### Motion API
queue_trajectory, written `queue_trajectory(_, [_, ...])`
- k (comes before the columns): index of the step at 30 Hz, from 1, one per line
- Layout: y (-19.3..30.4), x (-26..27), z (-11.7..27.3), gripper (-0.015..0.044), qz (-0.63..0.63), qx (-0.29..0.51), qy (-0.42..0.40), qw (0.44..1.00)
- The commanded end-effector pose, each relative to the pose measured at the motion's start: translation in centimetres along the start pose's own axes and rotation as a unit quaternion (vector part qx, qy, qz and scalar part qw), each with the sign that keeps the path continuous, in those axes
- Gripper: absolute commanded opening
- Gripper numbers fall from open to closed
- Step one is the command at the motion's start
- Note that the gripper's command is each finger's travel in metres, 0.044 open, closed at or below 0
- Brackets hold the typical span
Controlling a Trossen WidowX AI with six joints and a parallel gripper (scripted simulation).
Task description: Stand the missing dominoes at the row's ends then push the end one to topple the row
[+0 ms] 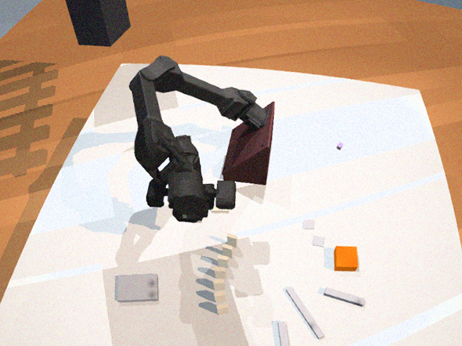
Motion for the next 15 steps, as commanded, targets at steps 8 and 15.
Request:
queue_trajectory(8, [2.3,9.8,-0.2,0.0107,-0.152,0.004,0.002,0.988])
queue_trajectory(15, [2.1,9.8,-1.1,0.0107,-0.152,0.004,0.001,0.988])
Point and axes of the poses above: the point midway between the two fingers, 35 mm back from their tips, its own z axis back along the fingers, its own x axis across the jaws, y = z × x, the point moved 2 cm from there along z, back along the fingers, and after that the axes turned 11 degrees about z, right-handed, at the moved point
